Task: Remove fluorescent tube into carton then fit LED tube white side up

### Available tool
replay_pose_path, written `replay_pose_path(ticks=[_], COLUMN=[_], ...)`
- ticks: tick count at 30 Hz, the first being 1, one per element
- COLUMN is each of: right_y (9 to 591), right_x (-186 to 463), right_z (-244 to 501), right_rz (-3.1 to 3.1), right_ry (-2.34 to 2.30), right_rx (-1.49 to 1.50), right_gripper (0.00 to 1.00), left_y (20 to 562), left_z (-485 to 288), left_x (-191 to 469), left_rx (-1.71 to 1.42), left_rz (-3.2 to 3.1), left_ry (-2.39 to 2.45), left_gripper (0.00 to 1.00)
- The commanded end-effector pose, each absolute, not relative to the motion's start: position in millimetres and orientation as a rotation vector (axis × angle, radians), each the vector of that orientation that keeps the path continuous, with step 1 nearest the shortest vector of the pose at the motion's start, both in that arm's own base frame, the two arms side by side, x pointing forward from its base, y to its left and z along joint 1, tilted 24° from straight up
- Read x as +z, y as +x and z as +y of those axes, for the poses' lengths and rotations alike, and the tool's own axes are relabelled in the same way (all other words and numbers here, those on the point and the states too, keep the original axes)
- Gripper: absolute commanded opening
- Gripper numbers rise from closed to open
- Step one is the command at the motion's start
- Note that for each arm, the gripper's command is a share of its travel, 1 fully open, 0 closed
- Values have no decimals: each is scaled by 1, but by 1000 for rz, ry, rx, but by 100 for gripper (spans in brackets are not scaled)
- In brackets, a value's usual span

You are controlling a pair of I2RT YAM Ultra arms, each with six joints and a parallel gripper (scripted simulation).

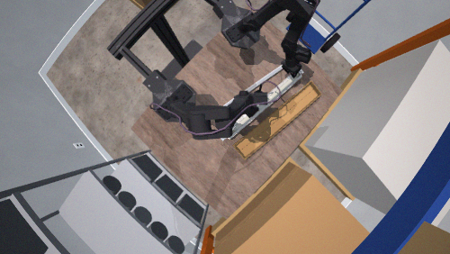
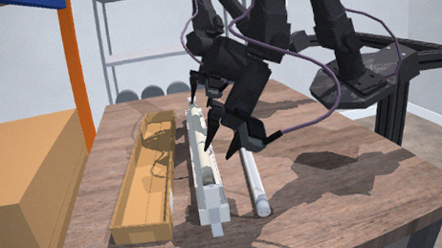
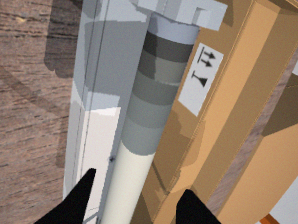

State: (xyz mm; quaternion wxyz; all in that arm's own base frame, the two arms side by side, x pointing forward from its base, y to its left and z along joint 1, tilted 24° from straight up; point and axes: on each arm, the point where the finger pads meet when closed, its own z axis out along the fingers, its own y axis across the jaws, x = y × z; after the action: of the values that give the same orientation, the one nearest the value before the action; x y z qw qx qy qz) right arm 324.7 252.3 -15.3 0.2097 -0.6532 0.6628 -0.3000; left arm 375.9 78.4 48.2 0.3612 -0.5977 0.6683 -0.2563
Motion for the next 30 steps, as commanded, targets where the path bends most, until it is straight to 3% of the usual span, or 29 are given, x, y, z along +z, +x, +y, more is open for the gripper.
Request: replay_pose_path(ticks=[1, 9, 10, 25, 30], right_y=[330, 342, 344, 366, 364], right_x=[11, -15, -18, -42, -28], right_z=[271, 266, 265, 263, 271], right_rz=[1814, 1813, 1814, 1807, 1793], right_ry=[-1748, -1784, -1785, -1790, -1789], right_rx=[-812, -804, -806, -807, -800], right_gripper=[49, 49, 49, 49, 49], left_y=[371, 370, 393, 418, 427], left_z=[74, 81, 81, 84, 85], left_x=[45, 45, 54, 29, 21], left_rx=[-770, -672, -705, -697, -696], left_rz=[1598, 1665, 1635, 1652, 1659], left_ry=[-1690, -1612, -1567, -1575, -1575], left_gripper=[49, 49, 49, 49, 49])
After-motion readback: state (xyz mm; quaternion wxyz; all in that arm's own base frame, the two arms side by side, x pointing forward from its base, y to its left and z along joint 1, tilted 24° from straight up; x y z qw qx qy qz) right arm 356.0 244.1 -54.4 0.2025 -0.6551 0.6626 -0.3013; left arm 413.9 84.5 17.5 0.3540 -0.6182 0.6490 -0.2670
